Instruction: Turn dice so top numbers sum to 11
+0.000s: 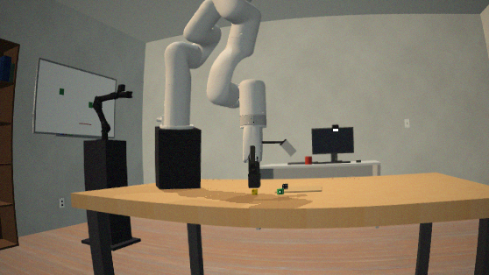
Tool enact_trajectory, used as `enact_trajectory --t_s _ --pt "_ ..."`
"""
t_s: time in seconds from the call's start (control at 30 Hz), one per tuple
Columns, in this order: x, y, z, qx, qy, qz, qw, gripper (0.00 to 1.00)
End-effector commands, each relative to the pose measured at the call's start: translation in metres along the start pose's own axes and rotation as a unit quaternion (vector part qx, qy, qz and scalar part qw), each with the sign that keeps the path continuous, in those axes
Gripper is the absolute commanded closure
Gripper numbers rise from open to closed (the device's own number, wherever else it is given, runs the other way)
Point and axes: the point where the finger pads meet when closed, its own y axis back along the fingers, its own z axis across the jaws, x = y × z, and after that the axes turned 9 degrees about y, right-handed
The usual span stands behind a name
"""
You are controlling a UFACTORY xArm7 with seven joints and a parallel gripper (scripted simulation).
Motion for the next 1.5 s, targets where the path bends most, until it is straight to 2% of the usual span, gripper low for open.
enact_trajectory --t_s 0.0,1.03,1.47 --pt "0.001 0.001 0.001 -0.001 0.0 0.001 1.0 0.69" --pt "0.001 0.0 0.001 -0.001 0.0 0.001 1.0 0.69" --pt "0.001 -0.013 0.001 -0.001 0.0 0.001 1.0 0.69"
